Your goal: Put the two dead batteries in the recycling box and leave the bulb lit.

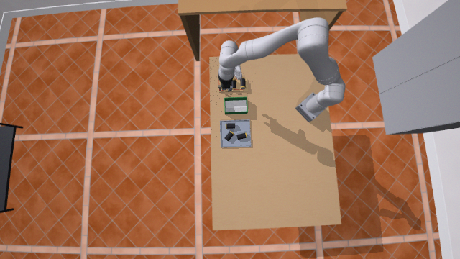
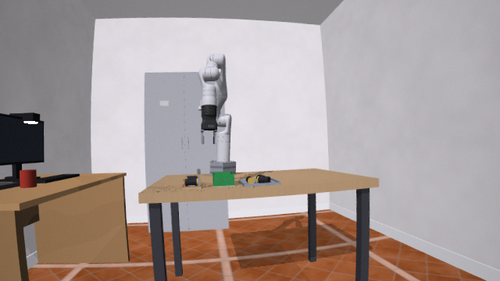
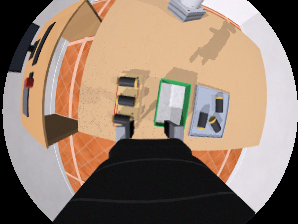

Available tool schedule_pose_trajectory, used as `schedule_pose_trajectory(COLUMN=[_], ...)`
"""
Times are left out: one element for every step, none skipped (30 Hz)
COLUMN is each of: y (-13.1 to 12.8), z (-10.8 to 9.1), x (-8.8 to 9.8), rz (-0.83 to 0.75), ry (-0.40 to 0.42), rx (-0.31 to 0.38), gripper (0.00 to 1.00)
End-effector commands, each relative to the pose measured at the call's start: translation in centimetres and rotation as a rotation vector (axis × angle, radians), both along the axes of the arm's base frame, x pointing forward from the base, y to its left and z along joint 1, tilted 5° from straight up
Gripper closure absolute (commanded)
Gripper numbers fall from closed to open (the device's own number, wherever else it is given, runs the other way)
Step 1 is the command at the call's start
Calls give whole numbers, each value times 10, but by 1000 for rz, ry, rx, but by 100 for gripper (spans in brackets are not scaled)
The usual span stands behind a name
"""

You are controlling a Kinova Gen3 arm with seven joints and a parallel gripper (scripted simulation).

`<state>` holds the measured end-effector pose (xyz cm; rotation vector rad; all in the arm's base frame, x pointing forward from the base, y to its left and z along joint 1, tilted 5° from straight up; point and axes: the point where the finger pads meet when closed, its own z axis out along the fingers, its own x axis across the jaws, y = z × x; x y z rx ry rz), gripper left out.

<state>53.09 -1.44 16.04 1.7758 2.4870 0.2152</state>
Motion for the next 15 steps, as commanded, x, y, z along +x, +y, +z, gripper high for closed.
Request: schedule_pose_trajectory(y=[0,0,0,-1,-1,-1,-2,-2,-3,-4,-5,-6,-8,-9,-9], z=[1,1,1,1,1,0,0,-1,-1,-2,-3,-4,-5,-6,-6], x=[1,1,0,0,0,0,0,0,0,0,-1,-1,-1,-2,-2], rz=[0,1,3,5,9,13,20,27,36,47,60,75,91,109,109], ry=[-2,-2,-2,-2,-2,-2,-2,-1,-1,0,0,1,1,2,2], rx=[0,0,-1,-1,-2,-3,-4,-5,-7,-9,-11,-13,-16,-19,-19], gripper=[0,0,0,0,0,0,0,0,0,0,0,0,0,0,0])
